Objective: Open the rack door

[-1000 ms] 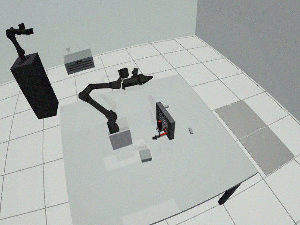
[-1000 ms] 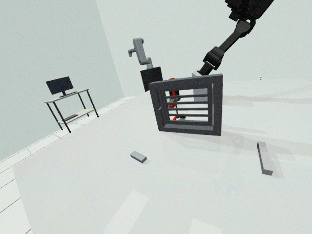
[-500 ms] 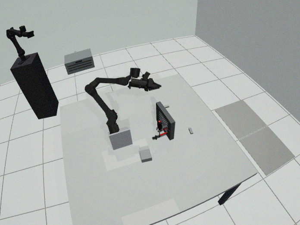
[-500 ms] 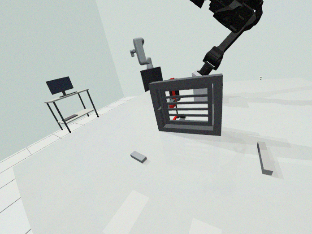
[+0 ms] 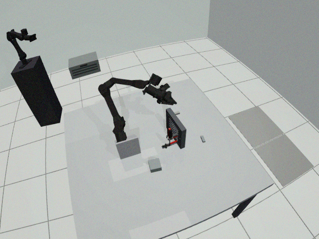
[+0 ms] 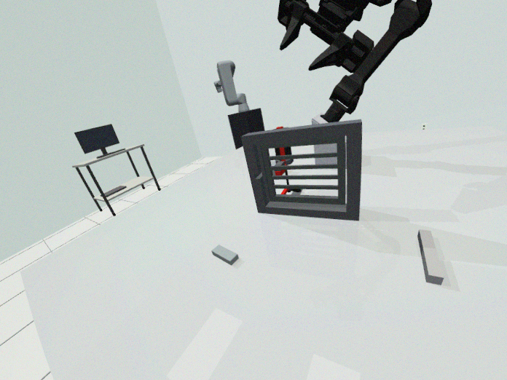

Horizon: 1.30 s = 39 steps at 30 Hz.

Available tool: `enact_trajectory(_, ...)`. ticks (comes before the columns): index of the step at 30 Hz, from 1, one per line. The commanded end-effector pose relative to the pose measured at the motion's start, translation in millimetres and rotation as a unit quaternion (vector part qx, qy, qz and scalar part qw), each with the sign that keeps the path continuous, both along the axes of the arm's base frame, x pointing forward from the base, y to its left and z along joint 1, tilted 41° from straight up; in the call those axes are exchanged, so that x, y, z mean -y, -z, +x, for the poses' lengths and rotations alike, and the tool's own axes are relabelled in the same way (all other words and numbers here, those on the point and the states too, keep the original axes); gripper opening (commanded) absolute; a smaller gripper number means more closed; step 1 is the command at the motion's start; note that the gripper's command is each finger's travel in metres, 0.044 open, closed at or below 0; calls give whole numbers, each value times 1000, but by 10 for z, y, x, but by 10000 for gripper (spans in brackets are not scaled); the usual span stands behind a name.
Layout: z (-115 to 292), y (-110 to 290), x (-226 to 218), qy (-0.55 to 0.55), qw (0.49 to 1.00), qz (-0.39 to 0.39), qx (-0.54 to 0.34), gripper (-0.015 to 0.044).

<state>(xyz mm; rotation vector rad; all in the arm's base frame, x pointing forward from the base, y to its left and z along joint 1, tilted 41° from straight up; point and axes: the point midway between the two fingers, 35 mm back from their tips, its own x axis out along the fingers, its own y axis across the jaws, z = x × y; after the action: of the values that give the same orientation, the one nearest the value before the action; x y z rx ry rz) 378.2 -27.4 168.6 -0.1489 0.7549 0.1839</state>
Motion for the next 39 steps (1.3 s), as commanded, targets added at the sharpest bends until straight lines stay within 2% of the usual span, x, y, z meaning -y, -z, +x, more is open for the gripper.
enact_trajectory(1, 12, 191, 73, -17, 999, 5, -51, 296)
enact_trajectory(19, -132, 830, 187, -81, 965, 76, -238, 296)
enact_trajectory(39, -386, 1249, 244, -133, 882, 221, -394, 296)
